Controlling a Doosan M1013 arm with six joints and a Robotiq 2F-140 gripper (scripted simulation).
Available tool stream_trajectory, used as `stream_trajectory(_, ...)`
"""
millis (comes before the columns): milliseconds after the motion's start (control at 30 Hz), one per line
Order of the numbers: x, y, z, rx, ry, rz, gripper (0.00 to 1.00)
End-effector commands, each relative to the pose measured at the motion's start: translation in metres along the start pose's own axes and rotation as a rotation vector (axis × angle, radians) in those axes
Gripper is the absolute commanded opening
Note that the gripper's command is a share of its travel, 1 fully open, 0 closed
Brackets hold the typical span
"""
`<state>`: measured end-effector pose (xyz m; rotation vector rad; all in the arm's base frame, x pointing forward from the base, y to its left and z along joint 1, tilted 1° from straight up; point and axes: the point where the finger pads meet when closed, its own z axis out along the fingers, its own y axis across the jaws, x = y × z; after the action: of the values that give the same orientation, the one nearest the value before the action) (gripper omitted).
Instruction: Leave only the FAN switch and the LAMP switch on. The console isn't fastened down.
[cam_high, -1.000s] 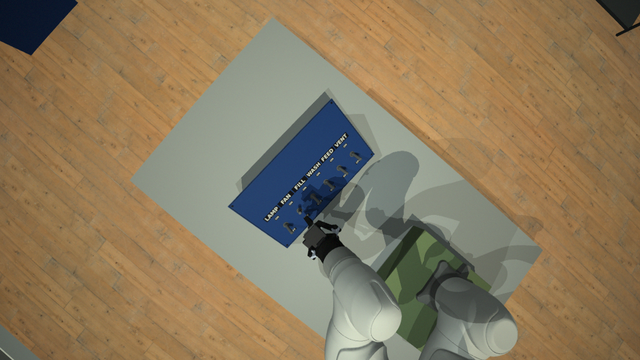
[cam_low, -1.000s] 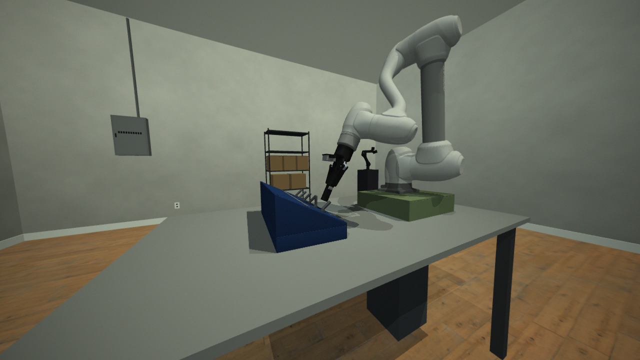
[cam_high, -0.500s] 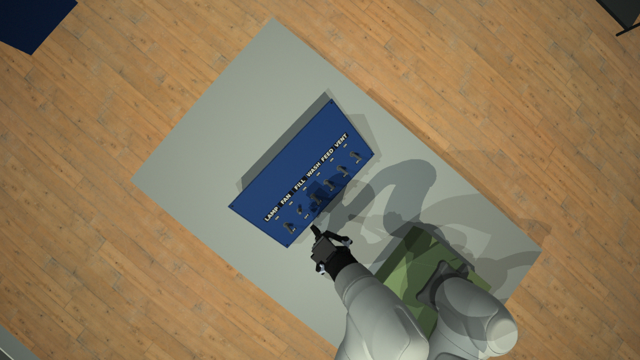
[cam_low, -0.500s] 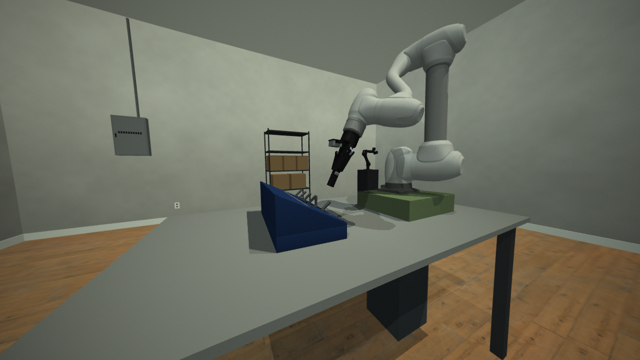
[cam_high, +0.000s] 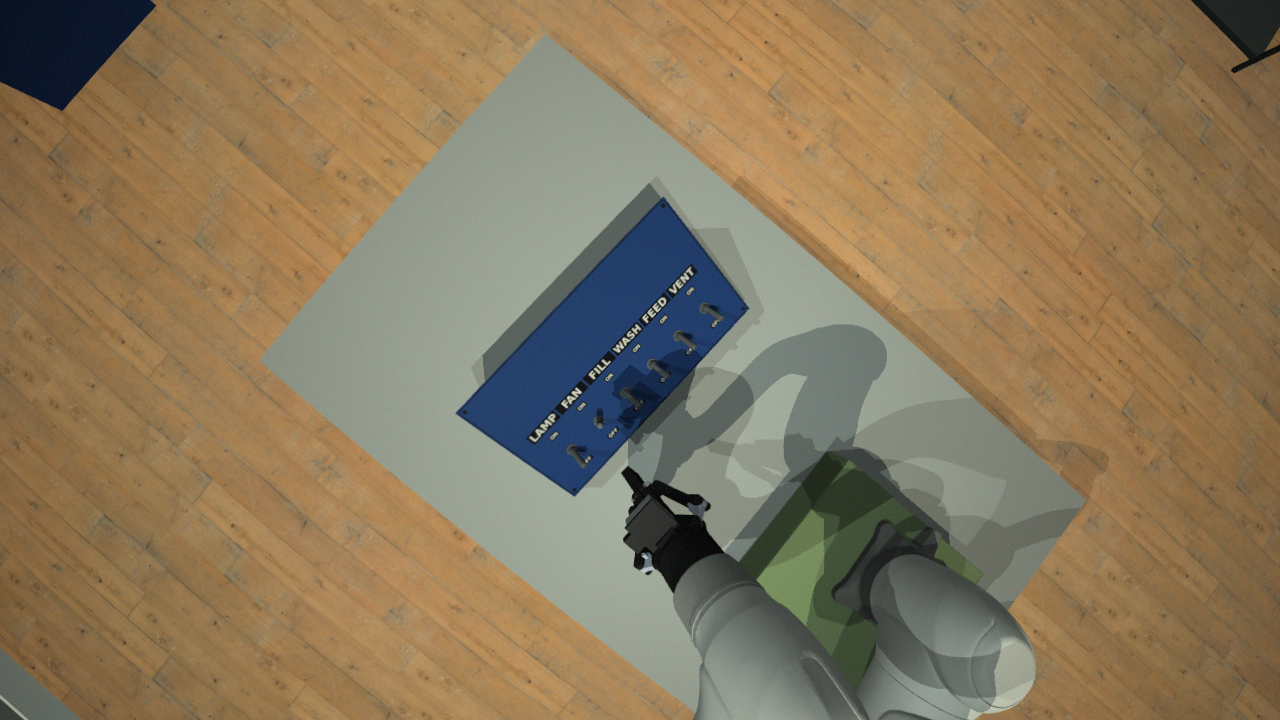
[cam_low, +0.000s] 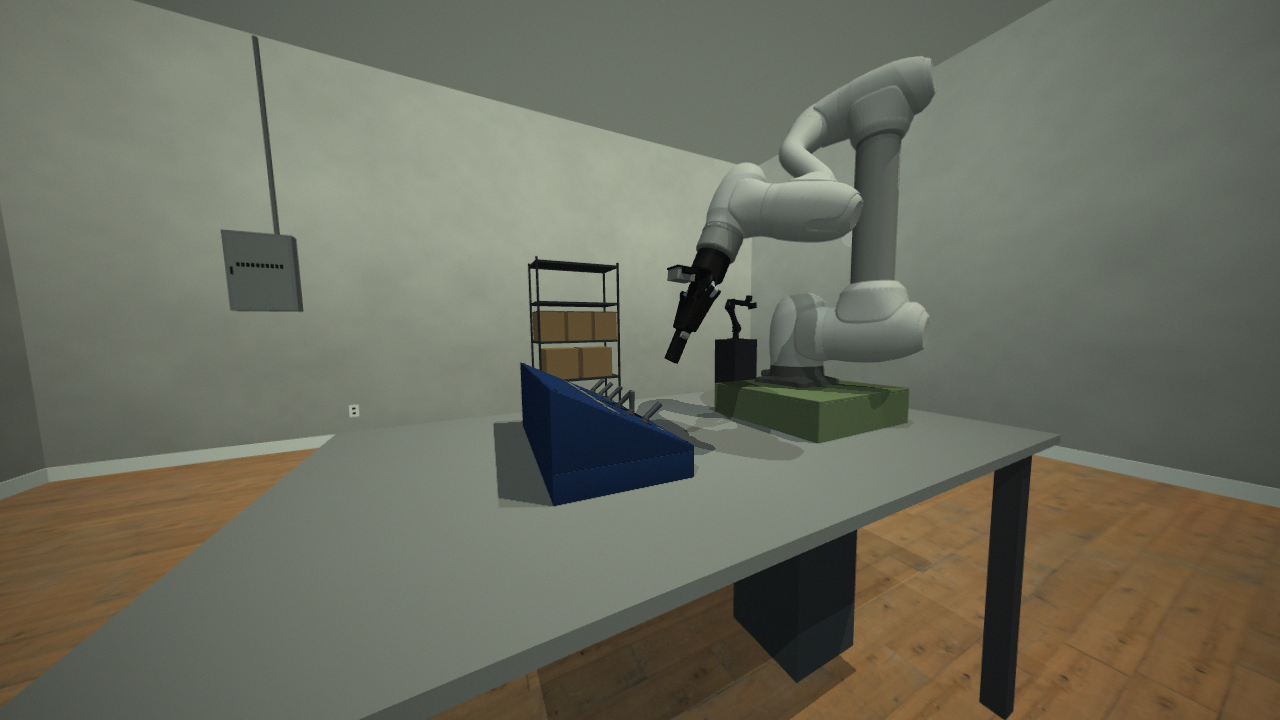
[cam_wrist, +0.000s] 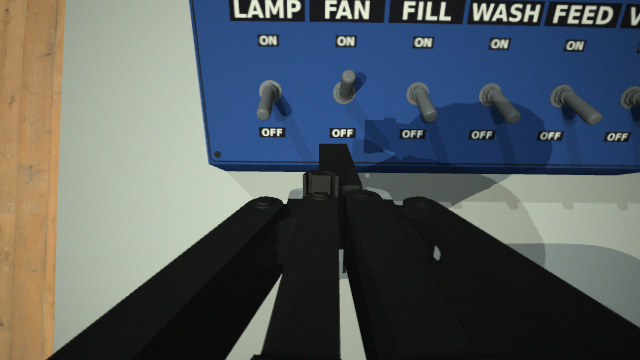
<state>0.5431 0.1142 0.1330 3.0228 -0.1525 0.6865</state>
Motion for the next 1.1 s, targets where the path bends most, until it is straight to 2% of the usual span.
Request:
stream_trajectory(0,-0.009,-0.027,0.000,-0.002,0.001,0.001,0.10)
stream_trajectory(100,-0.019,-0.054,-0.001,-0.002,0.004,0.001,0.10)
stream_trajectory(1067,-0.019,-0.055,-0.001,-0.002,0.004,0.001,0.10)
